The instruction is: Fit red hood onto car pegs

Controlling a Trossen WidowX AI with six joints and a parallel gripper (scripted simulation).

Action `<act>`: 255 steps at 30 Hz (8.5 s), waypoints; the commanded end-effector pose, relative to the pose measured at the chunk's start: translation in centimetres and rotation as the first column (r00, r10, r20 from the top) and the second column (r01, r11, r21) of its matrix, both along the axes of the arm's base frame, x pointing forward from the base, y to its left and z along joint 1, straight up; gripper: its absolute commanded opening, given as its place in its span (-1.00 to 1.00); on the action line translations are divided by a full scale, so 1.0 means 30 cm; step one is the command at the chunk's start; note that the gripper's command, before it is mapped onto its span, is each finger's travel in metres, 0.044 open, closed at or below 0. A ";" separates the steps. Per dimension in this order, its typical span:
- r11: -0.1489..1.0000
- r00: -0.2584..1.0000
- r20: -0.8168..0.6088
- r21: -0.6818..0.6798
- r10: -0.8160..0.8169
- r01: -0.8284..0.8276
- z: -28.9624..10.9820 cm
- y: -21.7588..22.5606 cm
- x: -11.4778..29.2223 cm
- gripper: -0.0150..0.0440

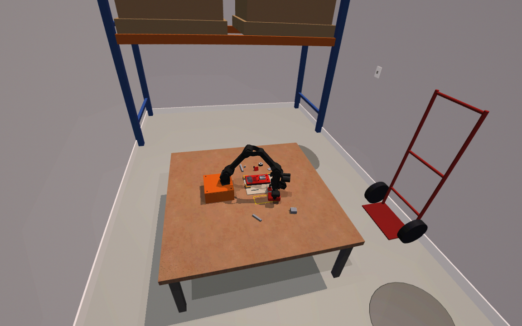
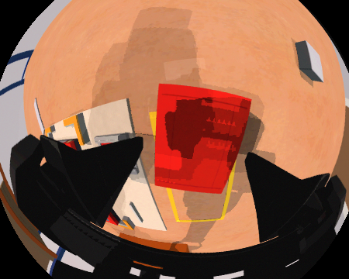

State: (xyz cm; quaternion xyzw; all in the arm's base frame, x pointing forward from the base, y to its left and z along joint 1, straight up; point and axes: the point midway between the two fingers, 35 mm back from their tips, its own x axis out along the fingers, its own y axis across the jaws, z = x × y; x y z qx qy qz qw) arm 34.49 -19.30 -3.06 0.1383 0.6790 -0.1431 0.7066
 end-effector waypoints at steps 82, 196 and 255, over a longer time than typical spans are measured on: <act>1.000 1.000 0.001 0.001 0.000 0.000 0.274 0.005 -0.008 -0.49; 0.981 0.982 0.003 0.019 0.191 -0.191 0.068 0.763 -0.017 -0.49; 0.981 0.981 -0.002 0.013 0.195 -0.195 0.264 0.762 -0.020 1.00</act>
